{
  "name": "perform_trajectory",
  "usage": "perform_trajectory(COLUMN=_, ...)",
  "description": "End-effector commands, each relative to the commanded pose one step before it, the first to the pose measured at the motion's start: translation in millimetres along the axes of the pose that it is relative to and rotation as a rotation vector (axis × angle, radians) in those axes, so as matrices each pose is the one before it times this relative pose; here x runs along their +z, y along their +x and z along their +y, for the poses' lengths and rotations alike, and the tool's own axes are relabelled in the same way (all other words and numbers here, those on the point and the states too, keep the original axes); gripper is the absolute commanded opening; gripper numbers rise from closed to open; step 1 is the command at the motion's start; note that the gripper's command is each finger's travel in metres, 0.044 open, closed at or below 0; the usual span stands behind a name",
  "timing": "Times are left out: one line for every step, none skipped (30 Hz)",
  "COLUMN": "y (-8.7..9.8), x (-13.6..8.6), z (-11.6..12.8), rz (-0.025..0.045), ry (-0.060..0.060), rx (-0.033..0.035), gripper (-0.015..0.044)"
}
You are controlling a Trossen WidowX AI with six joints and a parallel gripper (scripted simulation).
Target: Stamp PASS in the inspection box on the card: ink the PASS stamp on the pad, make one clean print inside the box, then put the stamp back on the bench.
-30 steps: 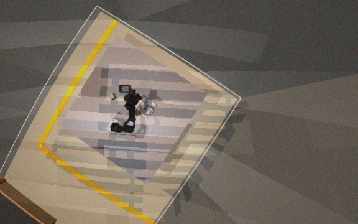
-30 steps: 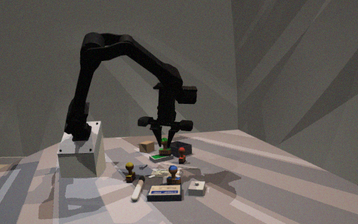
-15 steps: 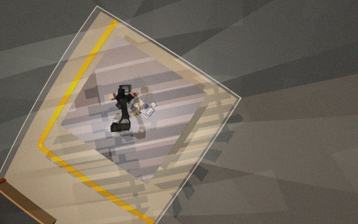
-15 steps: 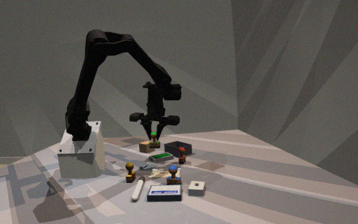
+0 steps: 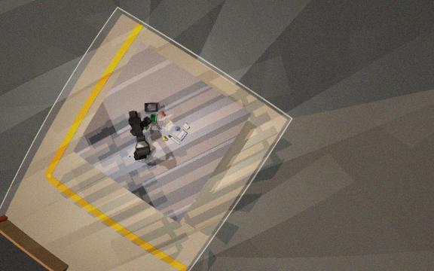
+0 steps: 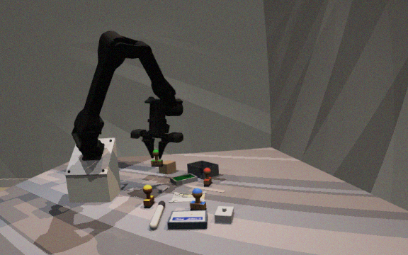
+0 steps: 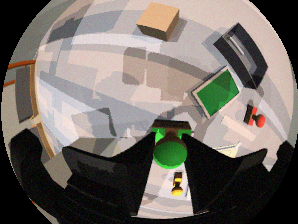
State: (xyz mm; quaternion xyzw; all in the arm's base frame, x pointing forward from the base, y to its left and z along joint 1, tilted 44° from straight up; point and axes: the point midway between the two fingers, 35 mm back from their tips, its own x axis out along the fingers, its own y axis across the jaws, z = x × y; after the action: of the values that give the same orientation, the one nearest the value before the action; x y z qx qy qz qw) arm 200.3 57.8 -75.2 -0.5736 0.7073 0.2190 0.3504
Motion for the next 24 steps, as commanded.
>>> perform_trajectory(y=2.44, x=0.85, z=6.03, rz=0.00042, ry=0.0121, rx=0.00371, gripper=0.0000)
perform_trajectory(y=0.27, x=0.03, z=-0.06, rz=-0.00003, ry=0.0000, rx=0.00000, gripper=0.0000)
perform_trajectory(y=0.82, x=0.07, z=-0.18, rz=-0.00009, ry=0.0000, rx=-0.00001, gripper=0.0000)
perform_trajectory(y=1.36, x=0.12, z=-0.30, rz=-0.00014, ry=0.0000, rx=-0.00002, gripper=0.0000)
perform_trajectory(y=1.64, x=0.13, z=-0.35, rz=-0.00016, ry=0.0000, rx=-0.00002, gripper=0.0000)
perform_trajectory(y=1.64, x=0.12, z=-0.35, rz=-0.00015, ry=0.0000, rx=-0.00002, gripper=0.0000)
perform_trajectory(y=1.64, x=0.11, z=-0.34, rz=-0.00014, ry=0.0000, rx=-0.00003, gripper=0.0000)
perform_trajectory(y=1.64, x=0.10, z=-0.33, rz=-0.00013, ry=0.0000, rx=-0.00003, gripper=0.0000)
perform_trajectory(y=1.64, x=0.09, z=-0.32, rz=-0.00011, ry=0.0000, rx=-0.00003, gripper=0.0000)
perform_trajectory(y=1.63, x=0.08, z=-0.31, rz=-0.00010, ry=0.0000, rx=-0.00003, gripper=0.0000)
perform_trajectory(y=1.63, x=0.08, z=-0.31, rz=-0.00009, ry=0.0000, rx=-0.00003, gripper=0.0000)
perform_trajectory(y=1.63, x=0.07, z=-0.30, rz=-0.00008, ry=0.0000, rx=-0.00003, gripper=0.0000)
perform_trajectory(y=1.63, x=0.06, z=-0.29, rz=-0.00007, ry=0.0000, rx=-0.00003, gripper=0.0000)
perform_trajectory(y=1.63, x=0.05, z=-0.28, rz=-0.00005, ry=0.0000, rx=-0.00003, gripper=0.0000)
perform_trajectory(y=1.63, x=0.04, z=-0.27, rz=-0.00004, ry=0.0000, rx=-0.00003, gripper=0.0000)
perform_trajectory(y=1.63, x=0.03, z=-0.26, rz=-0.00003, ry=0.0000, rx=-0.00003, gripper=0.0000)
perform_trajectory(y=1.62, x=0.02, z=-0.25, rz=-0.00002, ry=0.0000, rx=-0.00003, gripper=0.0000)
perform_trajectory(y=1.62, x=0.01, z=-0.25, rz=-0.00001, ry=0.0000, rx=-0.00003, gripper=0.0000)
perform_trajectory(y=1.62, x=0.00, z=-0.24, rz=0.00001, ry=0.0000, rx=-0.00003, gripper=0.0000)
perform_trajectory(y=1.62, x=-0.01, z=-0.23, rz=0.00002, ry=0.0000, rx=-0.00003, gripper=0.0000)
perform_trajectory(y=1.61, x=-0.02, z=-0.22, rz=0.00003, ry=0.0000, rx=-0.00003, gripper=0.0000)
perform_trajectory(y=1.67, x=-0.02, z=-0.22, rz=0.00004, ry=0.0000, rx=-0.00003, gripper=0.0000)
perform_trajectory(y=1.68, x=-0.03, z=-0.21, rz=0.00006, ry=0.0000, rx=-0.00003, gripper=0.0000)
perform_trajectory(y=1.67, x=-0.04, z=-0.20, rz=0.00007, ry=0.0000, rx=-0.00003, gripper=0.0000)
